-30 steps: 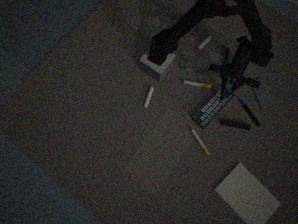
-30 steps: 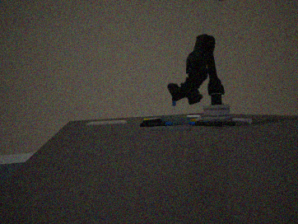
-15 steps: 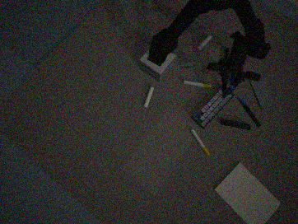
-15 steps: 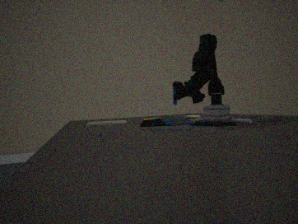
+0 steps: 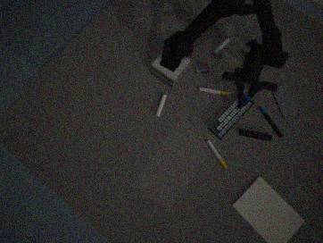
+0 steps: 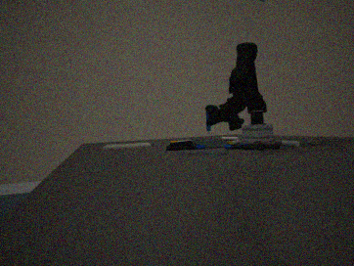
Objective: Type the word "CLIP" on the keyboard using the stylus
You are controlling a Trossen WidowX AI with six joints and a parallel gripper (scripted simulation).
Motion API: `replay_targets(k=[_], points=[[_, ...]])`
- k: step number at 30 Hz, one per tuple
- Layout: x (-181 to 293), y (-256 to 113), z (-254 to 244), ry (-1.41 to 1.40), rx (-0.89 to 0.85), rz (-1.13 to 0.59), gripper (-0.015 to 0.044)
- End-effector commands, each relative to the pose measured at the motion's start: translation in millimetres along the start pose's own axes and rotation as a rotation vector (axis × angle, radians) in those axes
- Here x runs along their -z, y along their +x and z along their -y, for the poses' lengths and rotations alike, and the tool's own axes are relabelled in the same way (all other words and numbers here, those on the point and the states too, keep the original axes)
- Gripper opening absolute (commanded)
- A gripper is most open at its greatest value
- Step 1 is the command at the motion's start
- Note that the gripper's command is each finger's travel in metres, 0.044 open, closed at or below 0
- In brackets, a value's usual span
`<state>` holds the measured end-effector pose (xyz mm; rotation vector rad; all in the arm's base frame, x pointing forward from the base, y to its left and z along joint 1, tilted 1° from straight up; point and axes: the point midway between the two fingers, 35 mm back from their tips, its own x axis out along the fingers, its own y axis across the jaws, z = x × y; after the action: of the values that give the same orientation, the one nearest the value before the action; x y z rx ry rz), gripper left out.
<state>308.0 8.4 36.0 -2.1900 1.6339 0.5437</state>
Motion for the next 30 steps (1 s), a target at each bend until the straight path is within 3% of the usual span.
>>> replay_targets(k=[1,4,30], points=[[-2.4,2.0,-1.2,-0.008,0.000,-0.004,0.0000],[-4.2,3.0,-1.2,-0.008,0.000,-0.004,0.0079],[-15.4,9.5,-1.4,-0.008,0.000,-0.004,0.0081]])
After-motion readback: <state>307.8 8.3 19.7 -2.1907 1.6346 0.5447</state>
